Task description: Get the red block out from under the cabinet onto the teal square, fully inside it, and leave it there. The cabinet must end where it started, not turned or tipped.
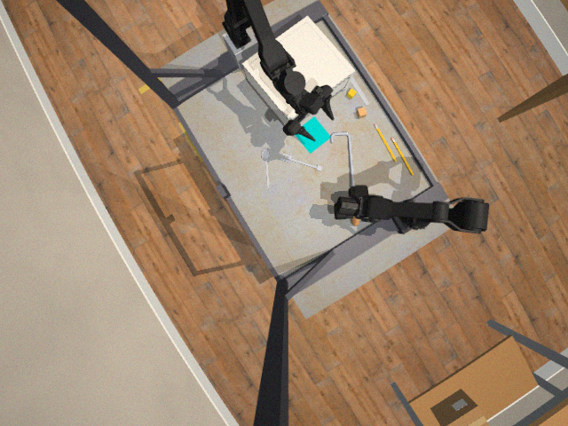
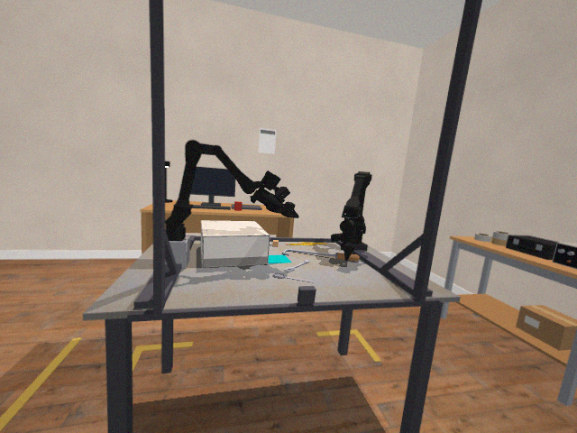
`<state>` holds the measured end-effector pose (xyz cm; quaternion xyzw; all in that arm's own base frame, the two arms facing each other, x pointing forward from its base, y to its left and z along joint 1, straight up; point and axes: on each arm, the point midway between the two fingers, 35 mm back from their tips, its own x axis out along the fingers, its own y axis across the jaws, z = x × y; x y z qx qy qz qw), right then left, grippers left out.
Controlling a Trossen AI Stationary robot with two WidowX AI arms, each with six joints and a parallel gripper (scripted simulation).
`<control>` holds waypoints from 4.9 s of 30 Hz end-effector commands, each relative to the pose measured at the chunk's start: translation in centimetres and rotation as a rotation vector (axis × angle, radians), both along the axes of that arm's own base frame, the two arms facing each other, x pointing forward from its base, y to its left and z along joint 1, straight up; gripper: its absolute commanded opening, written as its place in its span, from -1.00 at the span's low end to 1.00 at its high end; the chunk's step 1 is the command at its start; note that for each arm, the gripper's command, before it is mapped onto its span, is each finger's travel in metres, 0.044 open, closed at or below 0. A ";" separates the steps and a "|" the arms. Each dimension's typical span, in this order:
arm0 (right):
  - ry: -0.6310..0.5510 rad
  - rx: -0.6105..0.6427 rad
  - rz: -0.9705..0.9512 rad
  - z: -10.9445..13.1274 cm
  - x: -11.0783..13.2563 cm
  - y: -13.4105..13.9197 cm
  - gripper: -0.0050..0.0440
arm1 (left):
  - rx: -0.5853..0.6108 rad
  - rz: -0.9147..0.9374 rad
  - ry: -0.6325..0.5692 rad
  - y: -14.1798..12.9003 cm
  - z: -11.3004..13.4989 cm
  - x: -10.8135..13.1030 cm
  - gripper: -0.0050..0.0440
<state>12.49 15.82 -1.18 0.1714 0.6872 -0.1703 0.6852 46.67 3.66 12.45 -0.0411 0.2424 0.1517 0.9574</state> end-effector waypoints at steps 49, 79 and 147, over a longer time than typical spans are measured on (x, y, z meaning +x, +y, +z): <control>-0.016 -0.003 0.438 0.3 6.3 -12.9 -0.32 | 0.000 0.001 -0.030 0.0 1.2 0.2 1.00; -0.013 -0.007 0.611 0.2 9.5 -16.7 -0.32 | 0.000 0.001 -0.030 0.0 1.2 0.2 1.00; -0.020 -0.009 0.608 2.1 22.8 -15.1 -0.32 | 0.000 0.001 -0.030 0.0 1.2 0.2 1.00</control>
